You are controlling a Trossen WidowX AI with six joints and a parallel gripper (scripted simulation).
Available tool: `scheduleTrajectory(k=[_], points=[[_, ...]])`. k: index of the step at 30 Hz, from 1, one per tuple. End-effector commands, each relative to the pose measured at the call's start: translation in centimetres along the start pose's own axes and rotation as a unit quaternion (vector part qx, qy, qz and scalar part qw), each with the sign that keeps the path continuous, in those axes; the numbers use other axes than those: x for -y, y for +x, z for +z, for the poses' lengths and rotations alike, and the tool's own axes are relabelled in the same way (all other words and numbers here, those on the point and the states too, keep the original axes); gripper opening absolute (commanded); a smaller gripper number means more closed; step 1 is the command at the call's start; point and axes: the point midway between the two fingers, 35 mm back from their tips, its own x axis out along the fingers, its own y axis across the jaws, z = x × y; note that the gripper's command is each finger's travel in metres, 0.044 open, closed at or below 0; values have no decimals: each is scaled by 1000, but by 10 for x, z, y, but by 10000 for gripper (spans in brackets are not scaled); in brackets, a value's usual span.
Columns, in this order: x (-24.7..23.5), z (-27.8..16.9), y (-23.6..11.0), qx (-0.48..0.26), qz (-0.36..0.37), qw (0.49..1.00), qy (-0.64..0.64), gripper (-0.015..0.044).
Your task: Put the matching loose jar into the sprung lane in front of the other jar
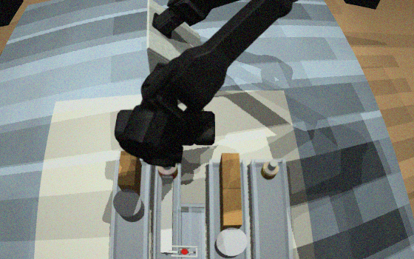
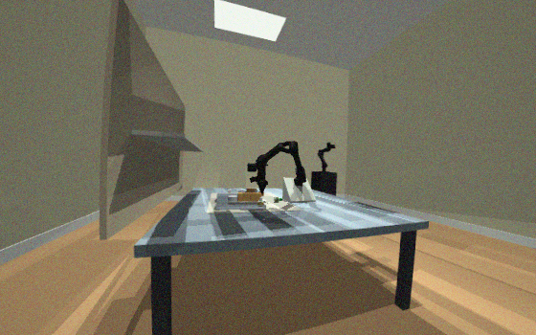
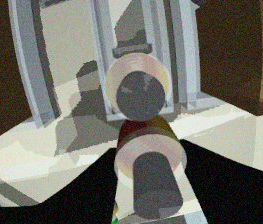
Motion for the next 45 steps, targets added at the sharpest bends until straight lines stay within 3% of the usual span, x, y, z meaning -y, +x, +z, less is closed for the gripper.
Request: scheduleTrajectory(k=[1, 45], points=[[-1, 9, -2, 9, 1, 1000, -6, 0], [-3, 26, -3, 9, 1, 1000, -6, 0]])
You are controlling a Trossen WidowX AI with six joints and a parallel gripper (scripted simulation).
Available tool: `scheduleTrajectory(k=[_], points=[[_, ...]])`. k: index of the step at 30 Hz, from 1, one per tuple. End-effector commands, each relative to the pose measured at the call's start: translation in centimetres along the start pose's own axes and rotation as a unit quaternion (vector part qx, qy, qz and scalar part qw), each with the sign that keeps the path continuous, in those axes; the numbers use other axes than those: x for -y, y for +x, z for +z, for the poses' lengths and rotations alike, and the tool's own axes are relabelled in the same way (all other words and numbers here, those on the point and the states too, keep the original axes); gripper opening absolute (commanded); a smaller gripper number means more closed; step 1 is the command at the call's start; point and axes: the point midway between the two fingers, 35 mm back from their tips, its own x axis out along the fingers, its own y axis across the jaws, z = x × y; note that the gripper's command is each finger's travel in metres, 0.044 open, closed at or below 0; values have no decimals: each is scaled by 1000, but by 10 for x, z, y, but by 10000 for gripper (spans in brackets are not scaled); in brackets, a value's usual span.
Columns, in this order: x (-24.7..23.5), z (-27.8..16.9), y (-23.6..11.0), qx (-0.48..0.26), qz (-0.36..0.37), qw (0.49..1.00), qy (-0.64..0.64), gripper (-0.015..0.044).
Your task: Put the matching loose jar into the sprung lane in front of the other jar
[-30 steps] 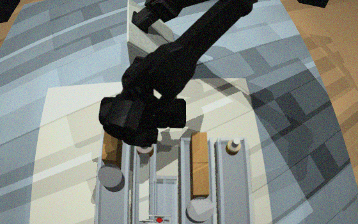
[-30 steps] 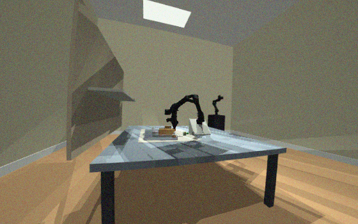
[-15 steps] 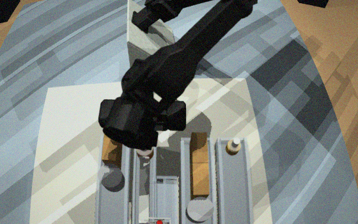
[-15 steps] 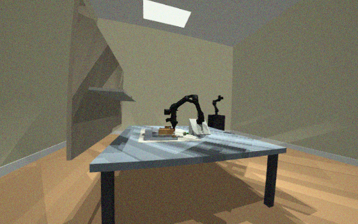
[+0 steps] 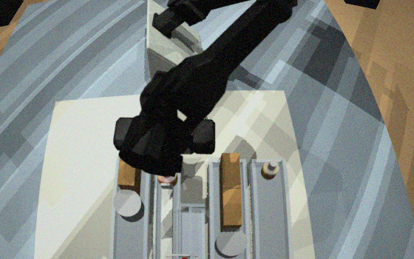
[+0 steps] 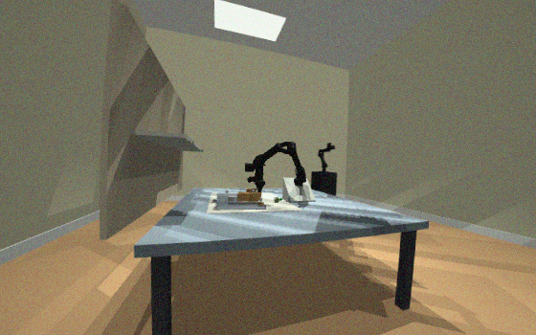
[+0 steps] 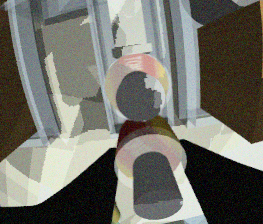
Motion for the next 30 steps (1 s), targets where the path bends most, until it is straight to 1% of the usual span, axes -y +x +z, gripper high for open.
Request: scheduleTrajectory(k=[1, 30], points=[[-2, 9, -3, 10, 2, 1000, -7, 0], [-3, 21, -5, 10, 2, 1000, -7, 0]])
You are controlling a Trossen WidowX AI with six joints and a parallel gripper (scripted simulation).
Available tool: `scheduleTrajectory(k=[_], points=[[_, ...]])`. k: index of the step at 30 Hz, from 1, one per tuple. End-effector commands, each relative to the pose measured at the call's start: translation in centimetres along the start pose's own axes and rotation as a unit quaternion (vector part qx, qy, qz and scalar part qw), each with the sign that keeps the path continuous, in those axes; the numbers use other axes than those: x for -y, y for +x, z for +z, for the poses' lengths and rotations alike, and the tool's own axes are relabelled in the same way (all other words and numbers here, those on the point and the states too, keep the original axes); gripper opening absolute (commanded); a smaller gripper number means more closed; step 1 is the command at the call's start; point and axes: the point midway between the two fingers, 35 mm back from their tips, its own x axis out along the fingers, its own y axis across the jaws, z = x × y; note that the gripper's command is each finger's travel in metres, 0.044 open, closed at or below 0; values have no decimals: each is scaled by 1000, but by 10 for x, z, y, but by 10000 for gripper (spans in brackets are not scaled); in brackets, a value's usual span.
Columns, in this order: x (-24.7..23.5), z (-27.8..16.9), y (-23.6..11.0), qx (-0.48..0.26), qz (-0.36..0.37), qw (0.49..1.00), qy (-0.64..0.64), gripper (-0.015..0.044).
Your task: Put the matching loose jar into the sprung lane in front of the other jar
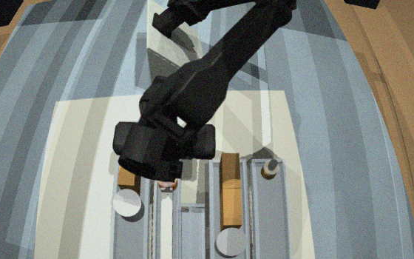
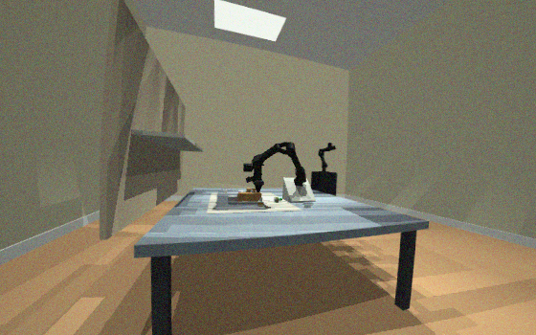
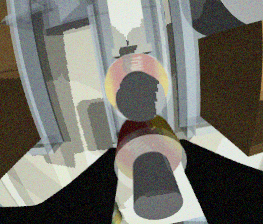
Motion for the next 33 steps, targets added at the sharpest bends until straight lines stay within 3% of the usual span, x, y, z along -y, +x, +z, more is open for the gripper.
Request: scheduleTrajectory(k=[1, 33], points=[[-3, 11, -4, 12, 2, 1000, -8, 0], [-4, 21, -7, 13, 2, 1000, -8, 0]])
